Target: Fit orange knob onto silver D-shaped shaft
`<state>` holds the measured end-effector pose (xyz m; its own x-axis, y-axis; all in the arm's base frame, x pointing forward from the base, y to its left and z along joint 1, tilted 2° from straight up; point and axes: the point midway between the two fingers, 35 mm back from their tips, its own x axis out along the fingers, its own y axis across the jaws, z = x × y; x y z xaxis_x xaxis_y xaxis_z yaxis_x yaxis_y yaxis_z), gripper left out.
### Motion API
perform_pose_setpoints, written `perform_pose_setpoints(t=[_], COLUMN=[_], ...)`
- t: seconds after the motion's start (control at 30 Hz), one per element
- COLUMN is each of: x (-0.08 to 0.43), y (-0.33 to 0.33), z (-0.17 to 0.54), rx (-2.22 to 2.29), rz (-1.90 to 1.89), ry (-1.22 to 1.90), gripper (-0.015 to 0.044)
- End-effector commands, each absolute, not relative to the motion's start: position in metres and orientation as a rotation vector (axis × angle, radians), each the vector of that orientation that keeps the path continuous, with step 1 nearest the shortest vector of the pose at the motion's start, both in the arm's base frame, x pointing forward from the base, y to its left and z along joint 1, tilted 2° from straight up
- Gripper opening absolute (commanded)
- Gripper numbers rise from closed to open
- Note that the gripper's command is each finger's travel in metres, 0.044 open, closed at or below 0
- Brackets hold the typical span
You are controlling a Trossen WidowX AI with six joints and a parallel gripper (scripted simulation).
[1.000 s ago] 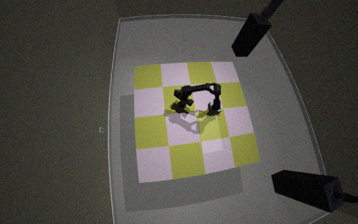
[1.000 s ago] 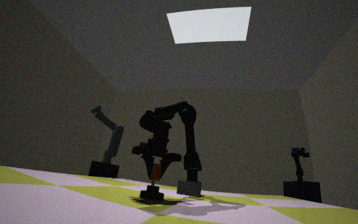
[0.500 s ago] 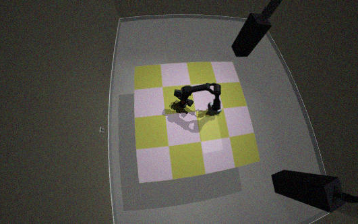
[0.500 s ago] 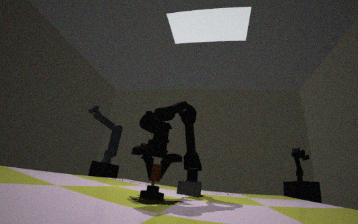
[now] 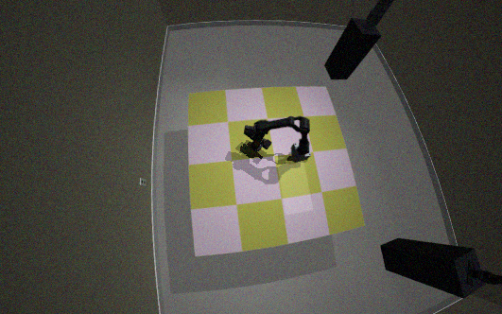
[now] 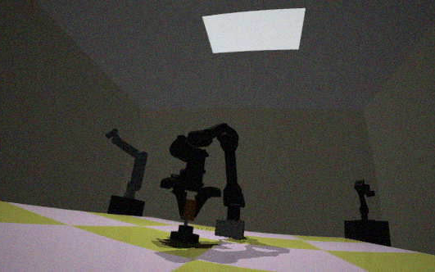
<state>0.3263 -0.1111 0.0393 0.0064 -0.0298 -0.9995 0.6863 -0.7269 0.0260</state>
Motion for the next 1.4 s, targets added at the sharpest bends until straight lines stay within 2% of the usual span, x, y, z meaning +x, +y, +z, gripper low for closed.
perform_pose_setpoints(t=[0.0,1.37], x=[0.3267,0.3275], y=[-0.1119,-0.1124], z=[0.0389,0.0426], rx=[1.754,1.809], rz=[-1.764,-1.816], ry=[0.681,0.615], gripper=[0.0000,0.0000])
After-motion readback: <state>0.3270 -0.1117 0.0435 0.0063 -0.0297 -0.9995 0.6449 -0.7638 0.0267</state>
